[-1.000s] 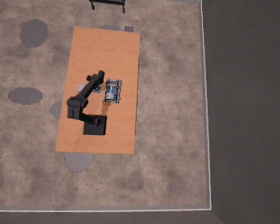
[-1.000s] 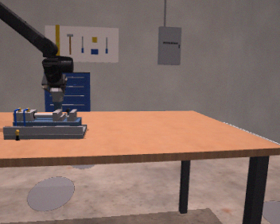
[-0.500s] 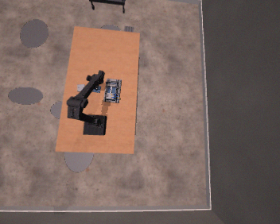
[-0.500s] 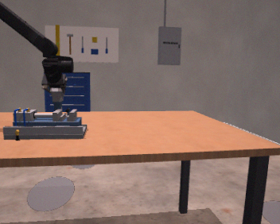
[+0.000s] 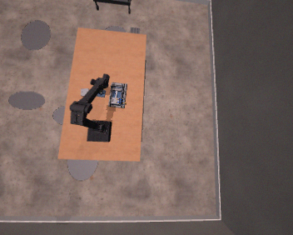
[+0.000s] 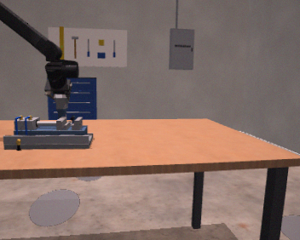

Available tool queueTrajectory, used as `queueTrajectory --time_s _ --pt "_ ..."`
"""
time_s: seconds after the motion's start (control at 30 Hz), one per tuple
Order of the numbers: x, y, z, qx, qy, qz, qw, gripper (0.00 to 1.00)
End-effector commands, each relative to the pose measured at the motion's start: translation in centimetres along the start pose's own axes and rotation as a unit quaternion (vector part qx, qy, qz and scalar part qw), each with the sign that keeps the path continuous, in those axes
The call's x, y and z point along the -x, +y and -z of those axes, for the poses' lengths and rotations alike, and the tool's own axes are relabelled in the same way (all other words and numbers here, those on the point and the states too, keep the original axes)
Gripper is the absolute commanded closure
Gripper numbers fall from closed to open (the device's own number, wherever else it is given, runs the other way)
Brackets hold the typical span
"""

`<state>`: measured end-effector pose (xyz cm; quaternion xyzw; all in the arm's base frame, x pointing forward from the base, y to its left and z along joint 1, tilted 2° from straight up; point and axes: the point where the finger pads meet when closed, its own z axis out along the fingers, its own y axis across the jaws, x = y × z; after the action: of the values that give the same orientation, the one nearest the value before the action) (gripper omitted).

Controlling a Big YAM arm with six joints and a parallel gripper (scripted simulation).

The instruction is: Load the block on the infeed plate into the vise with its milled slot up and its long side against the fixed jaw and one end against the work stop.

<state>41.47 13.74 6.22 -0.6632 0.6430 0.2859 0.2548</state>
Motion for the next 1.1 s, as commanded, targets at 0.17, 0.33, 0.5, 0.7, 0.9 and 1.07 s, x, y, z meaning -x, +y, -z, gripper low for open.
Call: queueTrajectory --time_s 0.17,0.33,0.5,0.7,0.9,1.07 --pt "-0.12 -0.93 0.72 -0.013 -0.005 0.007 1.0 0.19" --pt "-0.16 -0.9 0.72 -0.012 -0.004 0.006 1.0 0.19" --pt "-0.16 -0.9 0.72 -0.012 -0.004 0.006 1.0 0.19" --pt "-0.16 -0.9 0.72 -0.012 -0.004 0.006 1.0 0.19" --pt "-0.16 -0.9 0.72 -0.012 -0.004 0.006 1.0 0.19" --pt "-0.16 -0.9 0.72 -0.012 -0.004 0.006 1.0 0.19"
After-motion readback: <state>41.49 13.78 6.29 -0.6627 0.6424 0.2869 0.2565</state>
